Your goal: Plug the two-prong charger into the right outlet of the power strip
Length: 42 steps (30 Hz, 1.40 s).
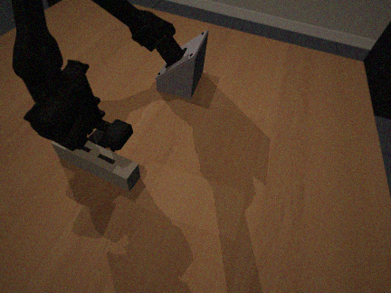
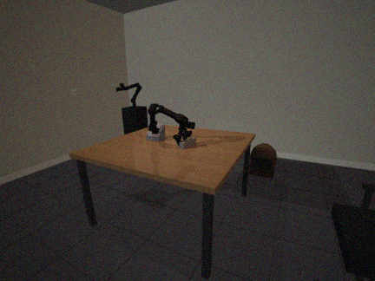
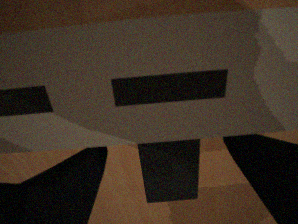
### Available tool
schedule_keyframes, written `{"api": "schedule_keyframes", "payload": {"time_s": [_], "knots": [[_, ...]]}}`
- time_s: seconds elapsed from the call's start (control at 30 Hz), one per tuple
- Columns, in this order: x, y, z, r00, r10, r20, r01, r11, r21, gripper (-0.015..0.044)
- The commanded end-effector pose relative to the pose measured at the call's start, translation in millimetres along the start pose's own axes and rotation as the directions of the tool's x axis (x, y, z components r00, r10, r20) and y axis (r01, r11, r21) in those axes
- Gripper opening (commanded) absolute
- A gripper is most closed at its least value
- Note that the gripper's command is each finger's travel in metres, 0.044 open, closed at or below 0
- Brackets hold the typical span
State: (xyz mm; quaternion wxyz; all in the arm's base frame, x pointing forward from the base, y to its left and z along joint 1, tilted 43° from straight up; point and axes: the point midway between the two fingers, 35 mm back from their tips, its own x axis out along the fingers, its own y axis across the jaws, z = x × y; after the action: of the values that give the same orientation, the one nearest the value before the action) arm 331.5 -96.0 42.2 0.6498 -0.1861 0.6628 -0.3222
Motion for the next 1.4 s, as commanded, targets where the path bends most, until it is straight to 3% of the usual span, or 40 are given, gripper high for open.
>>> {"api": "schedule_keyframes", "payload": {"time_s": [0.0,1.37], "knots": [[0,0,0,1.0,0.0,0.003,0.0,1.0,0.003,0.044],[1,0,-12,1.0,0.0,0.024,-0.001,1.0,0.021,0.044]]}}
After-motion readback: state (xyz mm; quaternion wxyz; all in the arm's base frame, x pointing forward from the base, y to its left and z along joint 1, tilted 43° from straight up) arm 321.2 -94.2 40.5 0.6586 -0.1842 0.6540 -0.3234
